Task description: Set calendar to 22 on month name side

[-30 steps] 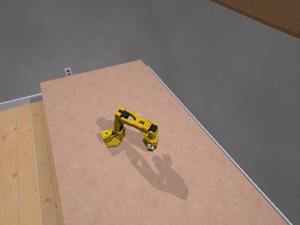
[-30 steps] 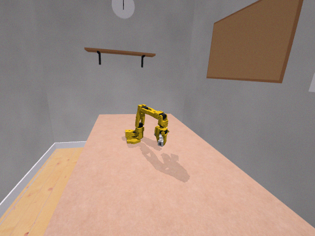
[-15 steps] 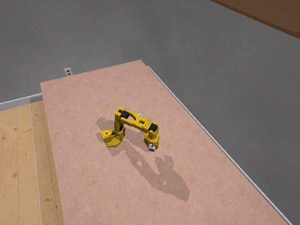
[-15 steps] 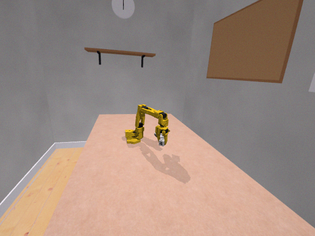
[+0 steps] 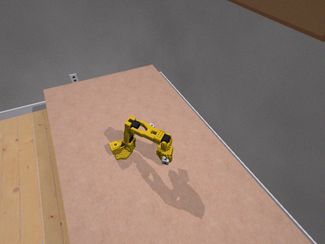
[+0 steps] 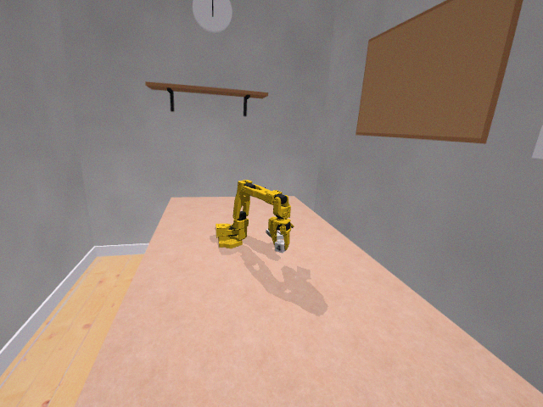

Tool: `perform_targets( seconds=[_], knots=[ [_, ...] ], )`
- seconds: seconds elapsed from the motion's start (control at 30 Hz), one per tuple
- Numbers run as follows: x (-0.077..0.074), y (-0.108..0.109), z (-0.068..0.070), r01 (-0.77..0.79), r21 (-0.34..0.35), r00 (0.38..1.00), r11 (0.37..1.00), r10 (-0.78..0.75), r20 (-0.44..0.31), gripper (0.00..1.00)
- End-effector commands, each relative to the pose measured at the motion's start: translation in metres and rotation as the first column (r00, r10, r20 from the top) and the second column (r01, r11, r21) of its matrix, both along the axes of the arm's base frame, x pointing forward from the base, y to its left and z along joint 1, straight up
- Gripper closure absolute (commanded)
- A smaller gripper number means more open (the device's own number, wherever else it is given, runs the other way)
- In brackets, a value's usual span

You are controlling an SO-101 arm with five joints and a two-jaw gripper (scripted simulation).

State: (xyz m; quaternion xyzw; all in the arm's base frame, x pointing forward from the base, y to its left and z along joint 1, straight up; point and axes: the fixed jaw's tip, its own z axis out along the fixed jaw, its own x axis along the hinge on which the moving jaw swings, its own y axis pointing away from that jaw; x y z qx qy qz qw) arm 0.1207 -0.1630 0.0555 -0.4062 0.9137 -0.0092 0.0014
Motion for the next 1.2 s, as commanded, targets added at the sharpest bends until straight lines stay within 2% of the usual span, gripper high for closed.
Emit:
perform_targets(
  seconds=[0.0,1.17],
  knots=[
    [0.002,-0.004,0.003,0.013,-0.028,1.000,1.000,-0.012,0.023,1.00],
    [0.002,-0.005,-0.009,0.013,-0.028,1.000,1.000,-0.012,0.023,1.00]
  ],
)
